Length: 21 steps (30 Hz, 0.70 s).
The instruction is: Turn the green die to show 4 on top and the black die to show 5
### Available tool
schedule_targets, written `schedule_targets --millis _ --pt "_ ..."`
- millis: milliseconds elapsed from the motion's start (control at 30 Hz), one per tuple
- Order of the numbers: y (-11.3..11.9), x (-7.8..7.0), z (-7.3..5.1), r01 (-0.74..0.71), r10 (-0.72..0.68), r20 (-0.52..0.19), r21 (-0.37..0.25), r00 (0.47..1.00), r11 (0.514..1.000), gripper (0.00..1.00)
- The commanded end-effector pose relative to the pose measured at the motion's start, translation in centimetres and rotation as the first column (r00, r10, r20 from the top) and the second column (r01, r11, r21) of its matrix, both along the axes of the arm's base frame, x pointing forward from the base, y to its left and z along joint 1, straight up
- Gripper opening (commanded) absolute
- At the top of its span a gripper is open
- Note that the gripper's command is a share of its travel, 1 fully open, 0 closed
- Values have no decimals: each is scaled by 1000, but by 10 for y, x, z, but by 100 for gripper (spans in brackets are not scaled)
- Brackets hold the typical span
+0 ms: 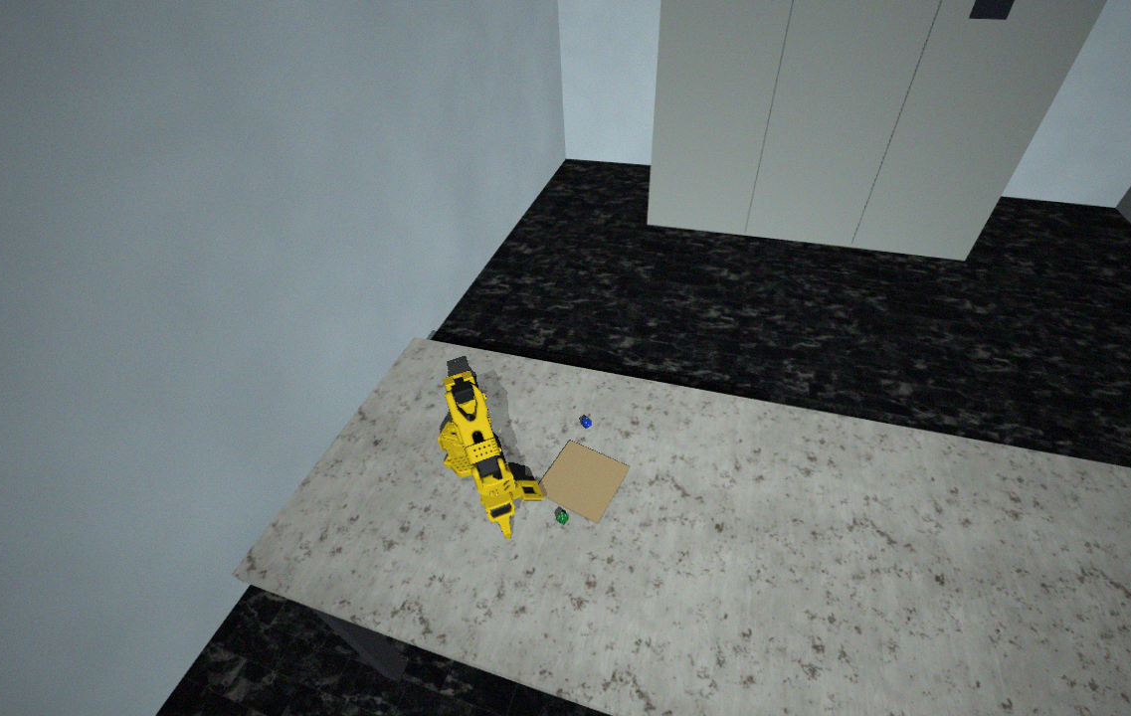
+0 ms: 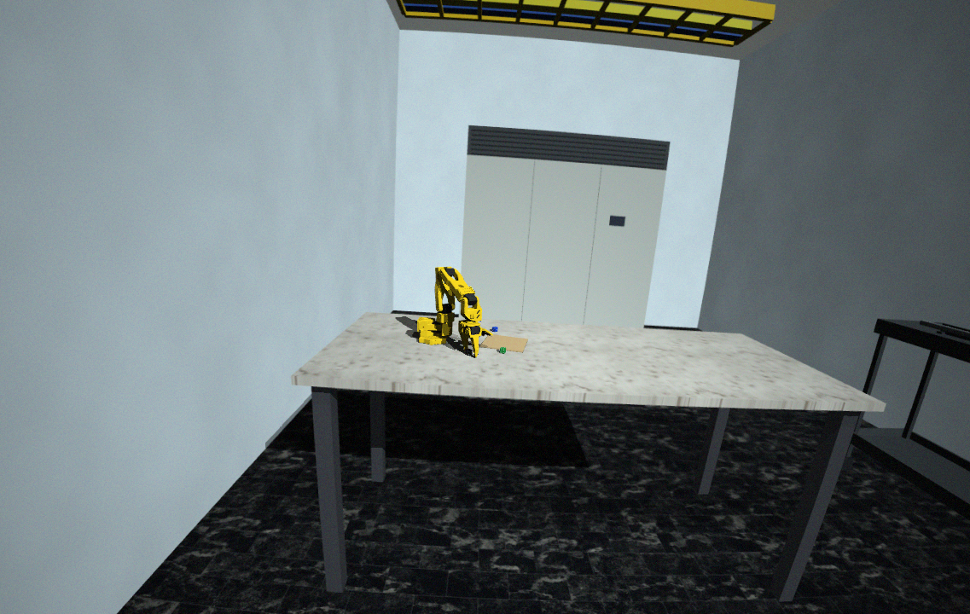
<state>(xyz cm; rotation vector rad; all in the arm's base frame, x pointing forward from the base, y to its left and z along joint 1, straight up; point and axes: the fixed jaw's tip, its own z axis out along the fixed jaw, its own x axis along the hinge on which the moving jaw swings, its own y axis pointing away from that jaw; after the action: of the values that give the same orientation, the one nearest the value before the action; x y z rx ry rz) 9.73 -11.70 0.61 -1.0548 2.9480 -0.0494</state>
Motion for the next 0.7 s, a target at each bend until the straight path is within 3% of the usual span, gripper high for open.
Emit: schedule_targets --millis 0,667 --pt "-3 1 5 1 -1 9 -9 1000 1000 27" --pt "-1 -1 58 1 -1 9 -9 1000 1000 27"
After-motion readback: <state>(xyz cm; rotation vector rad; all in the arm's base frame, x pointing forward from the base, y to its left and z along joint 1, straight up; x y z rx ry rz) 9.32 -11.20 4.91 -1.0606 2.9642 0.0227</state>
